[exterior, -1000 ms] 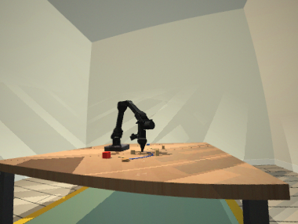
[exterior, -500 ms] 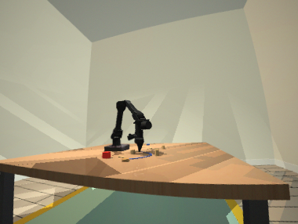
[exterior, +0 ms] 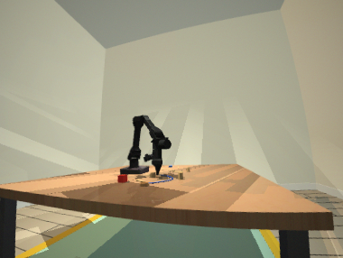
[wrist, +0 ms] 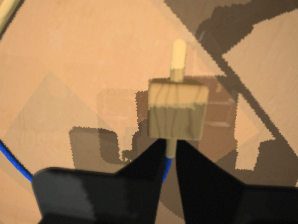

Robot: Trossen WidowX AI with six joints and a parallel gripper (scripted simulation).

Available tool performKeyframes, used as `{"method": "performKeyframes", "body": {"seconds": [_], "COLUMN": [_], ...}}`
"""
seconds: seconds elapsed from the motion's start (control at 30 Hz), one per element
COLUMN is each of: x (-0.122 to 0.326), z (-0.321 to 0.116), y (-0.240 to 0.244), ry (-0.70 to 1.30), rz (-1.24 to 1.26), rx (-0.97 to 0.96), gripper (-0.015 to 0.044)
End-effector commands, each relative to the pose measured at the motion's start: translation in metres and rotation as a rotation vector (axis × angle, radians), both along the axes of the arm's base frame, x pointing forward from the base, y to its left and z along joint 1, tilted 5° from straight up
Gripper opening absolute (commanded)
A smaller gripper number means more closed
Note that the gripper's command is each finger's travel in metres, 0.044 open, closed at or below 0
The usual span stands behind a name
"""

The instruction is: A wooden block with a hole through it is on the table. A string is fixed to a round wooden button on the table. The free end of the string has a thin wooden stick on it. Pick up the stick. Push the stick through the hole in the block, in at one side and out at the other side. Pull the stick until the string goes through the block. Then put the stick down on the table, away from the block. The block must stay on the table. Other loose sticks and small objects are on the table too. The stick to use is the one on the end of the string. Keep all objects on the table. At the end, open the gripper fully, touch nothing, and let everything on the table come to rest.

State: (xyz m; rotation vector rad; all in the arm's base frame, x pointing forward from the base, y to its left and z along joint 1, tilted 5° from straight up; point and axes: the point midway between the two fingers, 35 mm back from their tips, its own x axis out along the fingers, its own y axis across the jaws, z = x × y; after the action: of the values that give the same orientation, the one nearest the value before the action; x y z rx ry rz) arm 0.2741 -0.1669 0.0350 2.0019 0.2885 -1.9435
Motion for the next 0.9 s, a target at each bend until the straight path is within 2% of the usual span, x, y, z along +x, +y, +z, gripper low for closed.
{"method": "performKeyframes", "body": {"seconds": [0.0, 0.17, 0.33, 0.5, 0.87], "x": [-0.001, -0.001, 0.000, -0.005, -0.005], "z": [0.003, 0.000, 0.010, 0.077, 0.074], "y": [-0.001, 0.000, 0.000, 0.006, 0.007], "ry": [-0.013, 0.000, 0.000, -0.001, 0.008], "rz": [0.004, 0.000, 0.000, 0.000, 0.004], "rx": [-0.002, 0.000, 0.000, 0.000, 0.005], "gripper": [0.0000, 0.0125, 0.0125, 0.0125, 0.0125]}}
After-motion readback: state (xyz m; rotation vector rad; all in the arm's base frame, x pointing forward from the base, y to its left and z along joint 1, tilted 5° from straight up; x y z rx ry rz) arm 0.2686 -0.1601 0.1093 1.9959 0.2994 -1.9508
